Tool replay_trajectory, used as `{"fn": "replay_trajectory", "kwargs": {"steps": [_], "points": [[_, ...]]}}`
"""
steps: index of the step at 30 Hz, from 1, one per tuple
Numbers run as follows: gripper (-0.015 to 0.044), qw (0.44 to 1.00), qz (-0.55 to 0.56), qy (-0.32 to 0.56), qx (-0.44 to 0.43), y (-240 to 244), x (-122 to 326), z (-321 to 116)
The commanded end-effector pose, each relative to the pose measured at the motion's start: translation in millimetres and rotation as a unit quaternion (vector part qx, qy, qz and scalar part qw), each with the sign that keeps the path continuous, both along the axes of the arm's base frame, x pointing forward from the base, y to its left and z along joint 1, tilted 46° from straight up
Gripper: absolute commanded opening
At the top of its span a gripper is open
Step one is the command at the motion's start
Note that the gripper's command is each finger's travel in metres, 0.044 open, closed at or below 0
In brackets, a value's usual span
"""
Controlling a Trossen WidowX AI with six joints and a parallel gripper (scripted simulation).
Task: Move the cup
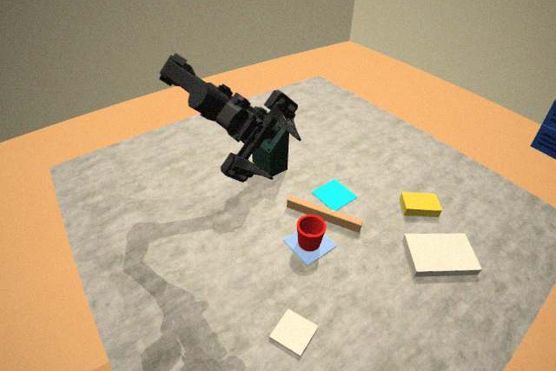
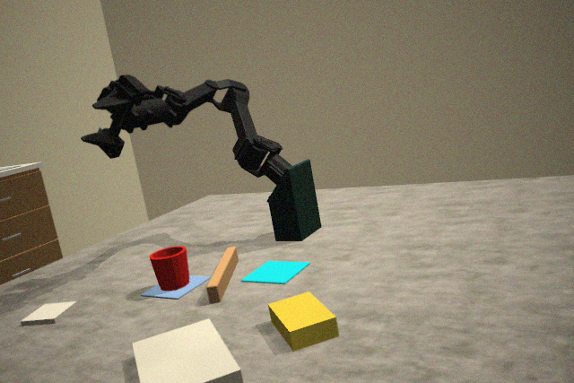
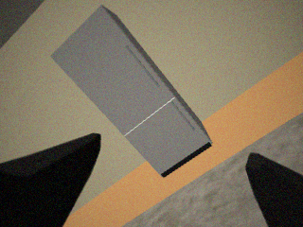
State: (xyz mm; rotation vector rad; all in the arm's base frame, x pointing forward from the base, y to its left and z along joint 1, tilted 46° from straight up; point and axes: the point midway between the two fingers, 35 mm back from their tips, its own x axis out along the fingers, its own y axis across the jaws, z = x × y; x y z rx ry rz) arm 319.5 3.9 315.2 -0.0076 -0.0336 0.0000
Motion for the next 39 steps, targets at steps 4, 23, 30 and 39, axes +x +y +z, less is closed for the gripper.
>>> {"fn": "replay_trajectory", "kwargs": {"steps": [4,23,30,39], "points": [[0.0295,0.993,-0.033,0.103,-0.054,-7.3,20.7,-41.2],[0.0148,0.43,0.069,0.701,-0.565,-64.6,-14.7,-250.8],[0.0148,0.421,0.072,0.703,-0.569,-65.3,-15.3,-251.0],[0.0148,0.421,0.072,0.703,-0.569,-68.0,-15.5,-250.6]]}}
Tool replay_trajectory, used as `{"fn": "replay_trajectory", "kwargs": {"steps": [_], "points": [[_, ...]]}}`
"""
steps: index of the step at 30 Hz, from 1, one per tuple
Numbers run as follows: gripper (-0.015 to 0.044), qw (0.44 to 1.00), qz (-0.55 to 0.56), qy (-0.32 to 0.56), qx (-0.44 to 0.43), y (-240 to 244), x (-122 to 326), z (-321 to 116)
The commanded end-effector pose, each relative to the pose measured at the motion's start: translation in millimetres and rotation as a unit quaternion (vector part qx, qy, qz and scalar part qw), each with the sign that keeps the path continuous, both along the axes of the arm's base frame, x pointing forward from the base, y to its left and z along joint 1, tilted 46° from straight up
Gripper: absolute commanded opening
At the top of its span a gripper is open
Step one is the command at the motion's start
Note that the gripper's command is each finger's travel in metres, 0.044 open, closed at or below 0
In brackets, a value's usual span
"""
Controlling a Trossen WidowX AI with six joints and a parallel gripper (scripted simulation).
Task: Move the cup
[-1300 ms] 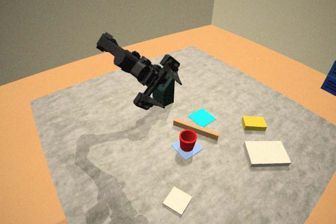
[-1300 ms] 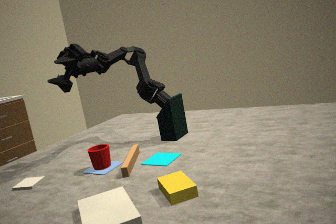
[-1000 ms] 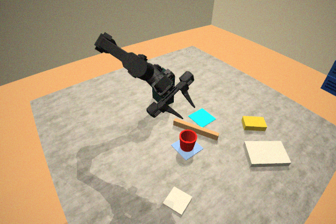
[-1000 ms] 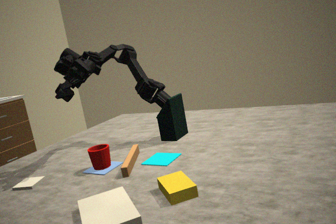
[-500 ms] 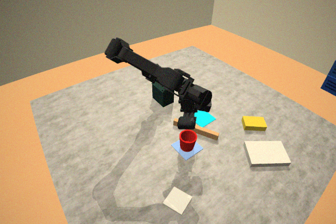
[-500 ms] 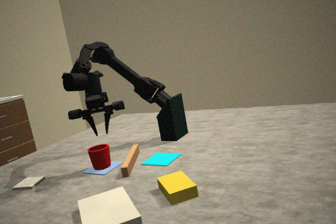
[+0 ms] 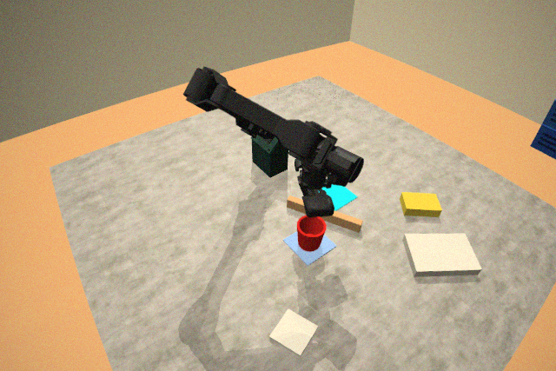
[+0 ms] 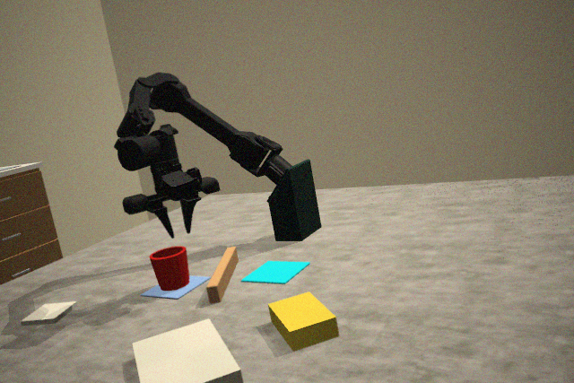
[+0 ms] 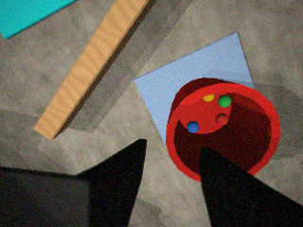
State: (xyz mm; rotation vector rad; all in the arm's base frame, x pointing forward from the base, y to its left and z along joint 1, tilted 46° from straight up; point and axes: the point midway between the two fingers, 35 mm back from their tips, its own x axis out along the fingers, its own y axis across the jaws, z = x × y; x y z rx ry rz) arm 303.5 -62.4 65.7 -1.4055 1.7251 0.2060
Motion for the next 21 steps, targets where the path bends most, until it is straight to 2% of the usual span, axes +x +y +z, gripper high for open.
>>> {"fn": "replay_trajectory", "kwargs": {"steps": [1,21], "points": [[0.0148,1.0,0.003,0.006,-0.005,-2.4,0.6,-1.8],[0.0148,1.0,0.003,0.006,-0.004,-25.6,2.7,-24.7]]}}
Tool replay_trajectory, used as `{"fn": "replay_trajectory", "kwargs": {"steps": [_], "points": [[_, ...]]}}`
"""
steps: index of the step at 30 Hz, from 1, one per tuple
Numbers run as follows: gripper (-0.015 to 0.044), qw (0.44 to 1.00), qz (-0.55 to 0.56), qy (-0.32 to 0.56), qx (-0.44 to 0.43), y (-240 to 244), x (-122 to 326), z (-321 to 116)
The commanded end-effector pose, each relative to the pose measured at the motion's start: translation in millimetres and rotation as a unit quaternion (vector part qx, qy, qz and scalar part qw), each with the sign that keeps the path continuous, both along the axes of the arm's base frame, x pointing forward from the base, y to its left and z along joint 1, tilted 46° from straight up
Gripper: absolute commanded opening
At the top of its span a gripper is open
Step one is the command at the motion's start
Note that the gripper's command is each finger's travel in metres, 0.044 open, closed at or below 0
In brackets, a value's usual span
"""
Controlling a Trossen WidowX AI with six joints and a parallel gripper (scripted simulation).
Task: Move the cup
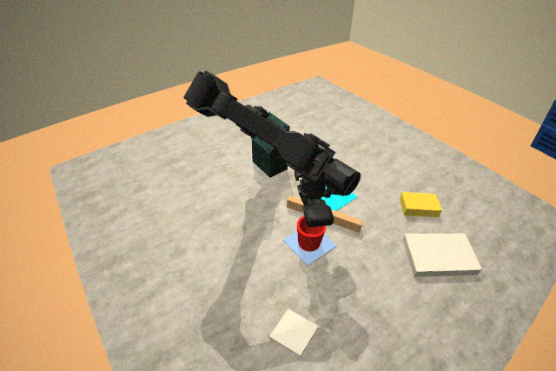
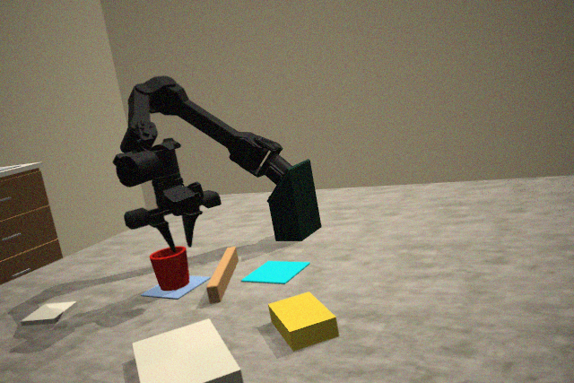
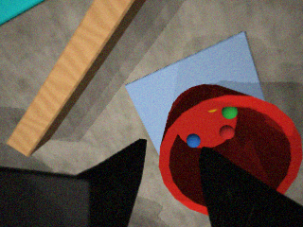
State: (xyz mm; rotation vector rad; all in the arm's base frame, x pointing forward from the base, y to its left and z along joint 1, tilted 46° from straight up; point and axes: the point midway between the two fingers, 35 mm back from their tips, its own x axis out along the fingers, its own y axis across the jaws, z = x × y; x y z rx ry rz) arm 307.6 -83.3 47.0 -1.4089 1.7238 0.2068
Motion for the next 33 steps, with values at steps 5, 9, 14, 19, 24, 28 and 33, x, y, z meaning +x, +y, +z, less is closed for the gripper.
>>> {"fn": "replay_trajectory", "kwargs": {"steps": [5,9,14,19,24,28,33], "points": [[0.0148,1.0,0.002,0.006,-0.004,-10.7,-1.6,-11.5],[0.0148,1.0,0.002,0.006,-0.004,-15.6,-1.8,-15.8],[0.0148,1.0,0.001,0.006,-0.005,-21.7,-2.3,-21.0],[0.0148,1.0,0.001,0.006,-0.006,-25.9,-2.9,-24.5],[0.0148,1.0,0.001,0.006,-0.006,-25.9,-2.9,-24.5],[0.0069,1.0,0.0,0.003,-0.003,-24.8,-1.9,-22.9],[0.0036,1.0,0.0,0.003,-0.003,-24.8,-1.9,-22.9]]}}
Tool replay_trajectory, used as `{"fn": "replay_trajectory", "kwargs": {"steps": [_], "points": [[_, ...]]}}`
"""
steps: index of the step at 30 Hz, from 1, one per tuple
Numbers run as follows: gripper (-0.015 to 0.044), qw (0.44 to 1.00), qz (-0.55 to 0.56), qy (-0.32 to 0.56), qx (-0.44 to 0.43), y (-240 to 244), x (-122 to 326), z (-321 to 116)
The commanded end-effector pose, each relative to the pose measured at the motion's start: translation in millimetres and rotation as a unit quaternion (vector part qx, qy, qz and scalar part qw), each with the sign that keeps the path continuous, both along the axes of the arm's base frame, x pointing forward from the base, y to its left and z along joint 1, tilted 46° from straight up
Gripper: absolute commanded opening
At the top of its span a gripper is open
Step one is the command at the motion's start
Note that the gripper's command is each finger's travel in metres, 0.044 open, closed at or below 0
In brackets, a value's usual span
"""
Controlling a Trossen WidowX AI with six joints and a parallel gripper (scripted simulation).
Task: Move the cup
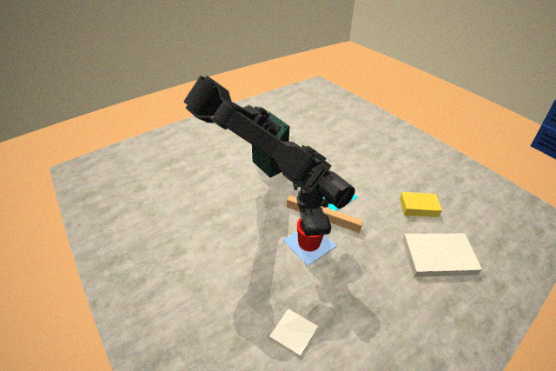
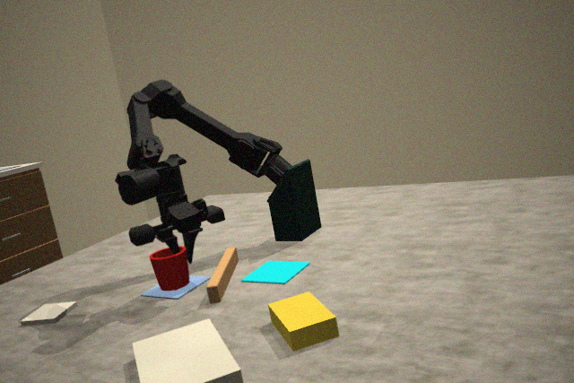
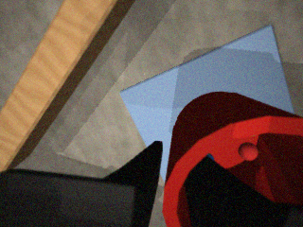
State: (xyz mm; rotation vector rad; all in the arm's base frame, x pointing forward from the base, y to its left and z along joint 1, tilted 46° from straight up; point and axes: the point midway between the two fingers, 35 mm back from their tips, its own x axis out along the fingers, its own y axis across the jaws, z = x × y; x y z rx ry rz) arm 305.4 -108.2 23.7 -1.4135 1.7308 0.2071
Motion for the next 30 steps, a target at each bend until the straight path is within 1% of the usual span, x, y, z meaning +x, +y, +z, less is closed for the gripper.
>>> {"fn": "replay_trajectory", "kwargs": {"steps": [1,6,12,26,30], "points": [[0.0029,1.0,0.0,-0.001,0.0,0.1,0.3,0.3],[0.0,1.0,0.0,-0.001,0.0,0.1,0.3,0.3],[0.0,1.0,0.0,0.0,0.0,4.4,0.8,4.0],[0.0,1.0,0.001,0.003,-0.001,41.5,-2.9,33.8],[0.0,1.0,0.001,0.003,-0.001,46.3,-5.0,36.1]]}}
